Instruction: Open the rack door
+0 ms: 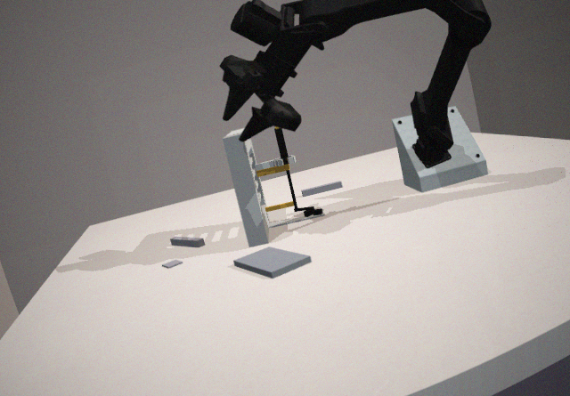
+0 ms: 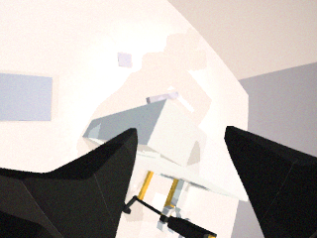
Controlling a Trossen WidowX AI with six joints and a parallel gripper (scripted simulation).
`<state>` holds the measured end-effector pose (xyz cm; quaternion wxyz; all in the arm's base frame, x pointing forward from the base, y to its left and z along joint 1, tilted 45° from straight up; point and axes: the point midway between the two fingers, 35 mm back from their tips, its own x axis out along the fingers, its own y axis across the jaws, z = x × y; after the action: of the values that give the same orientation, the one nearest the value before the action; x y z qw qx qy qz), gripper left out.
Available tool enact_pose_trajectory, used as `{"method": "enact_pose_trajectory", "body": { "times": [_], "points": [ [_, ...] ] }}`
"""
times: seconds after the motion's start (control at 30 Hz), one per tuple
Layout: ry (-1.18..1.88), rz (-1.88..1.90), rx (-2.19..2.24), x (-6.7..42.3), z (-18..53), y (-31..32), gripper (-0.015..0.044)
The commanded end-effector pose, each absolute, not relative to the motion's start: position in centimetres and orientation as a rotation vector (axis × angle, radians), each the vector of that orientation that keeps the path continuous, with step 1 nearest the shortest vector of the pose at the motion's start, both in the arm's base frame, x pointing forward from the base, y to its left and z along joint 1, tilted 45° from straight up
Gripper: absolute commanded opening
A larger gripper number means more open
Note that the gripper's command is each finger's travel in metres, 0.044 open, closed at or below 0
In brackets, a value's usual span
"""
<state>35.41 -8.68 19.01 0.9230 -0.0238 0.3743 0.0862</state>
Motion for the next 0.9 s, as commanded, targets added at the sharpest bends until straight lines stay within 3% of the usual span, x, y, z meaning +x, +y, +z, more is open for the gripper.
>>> {"method": "enact_pose_trajectory", "body": {
  "times": [0.0,0.87],
  "points": [
    [0.921,0.114,-0.002,33.8,15.4,-12.1,0.0281],
    [1.192,0.414,0.532,28.5,10.7,-16.3,0.0281]
  ]
}}
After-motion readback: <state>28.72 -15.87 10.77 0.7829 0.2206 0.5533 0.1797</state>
